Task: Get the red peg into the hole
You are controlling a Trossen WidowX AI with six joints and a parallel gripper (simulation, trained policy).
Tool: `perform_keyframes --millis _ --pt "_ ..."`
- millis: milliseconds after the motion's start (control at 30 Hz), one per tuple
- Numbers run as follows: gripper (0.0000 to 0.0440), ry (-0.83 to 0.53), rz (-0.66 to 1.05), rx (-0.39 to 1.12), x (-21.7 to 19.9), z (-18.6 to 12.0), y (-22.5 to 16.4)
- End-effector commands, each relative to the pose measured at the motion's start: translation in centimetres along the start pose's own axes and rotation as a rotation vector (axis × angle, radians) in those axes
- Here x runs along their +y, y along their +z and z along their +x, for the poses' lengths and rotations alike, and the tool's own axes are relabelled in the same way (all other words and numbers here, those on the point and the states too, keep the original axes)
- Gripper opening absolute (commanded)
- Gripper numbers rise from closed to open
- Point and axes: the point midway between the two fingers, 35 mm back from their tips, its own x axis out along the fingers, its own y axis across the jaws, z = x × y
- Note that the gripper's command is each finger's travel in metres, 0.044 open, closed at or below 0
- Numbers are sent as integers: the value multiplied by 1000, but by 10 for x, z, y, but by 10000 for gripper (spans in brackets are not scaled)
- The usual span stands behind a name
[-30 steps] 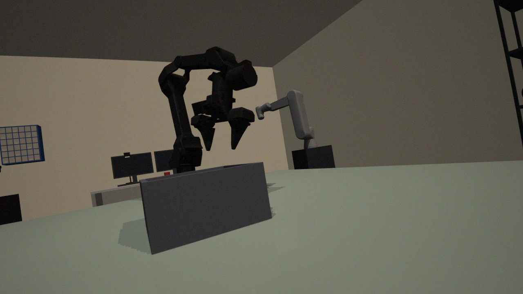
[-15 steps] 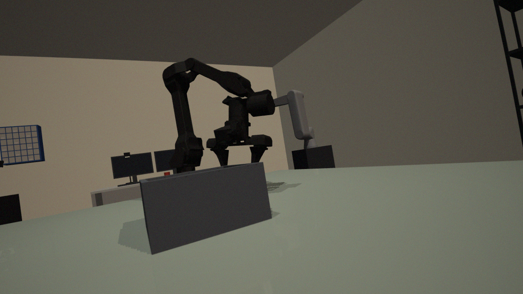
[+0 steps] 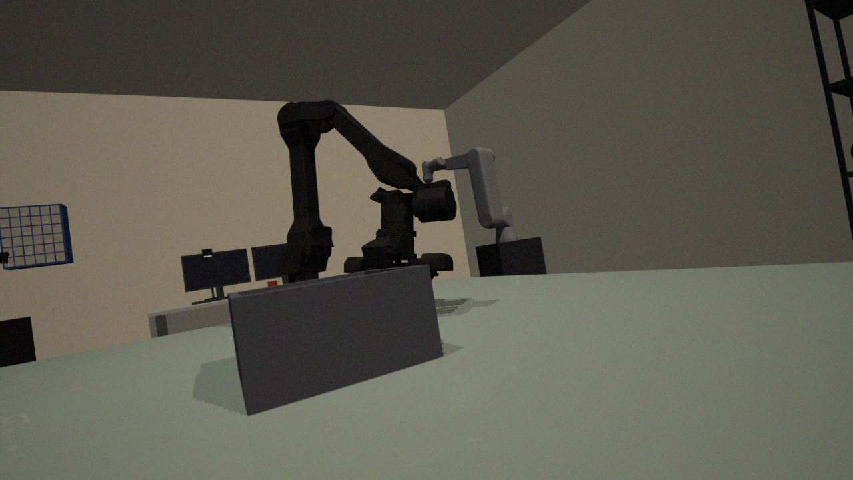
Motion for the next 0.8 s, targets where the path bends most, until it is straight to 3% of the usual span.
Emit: perform_keyframes --millis 0,167,267,433,767 --pt "208 -21 -13 11 -1 8 -2" --pt "80 -46 -13 15 1 11 -2" --pt "25 -65 -14 17 2 13 -2" --pt "2 -40 -26 -24 12 -5 8" --pt "0 13 -6 -87 27 -51 29"
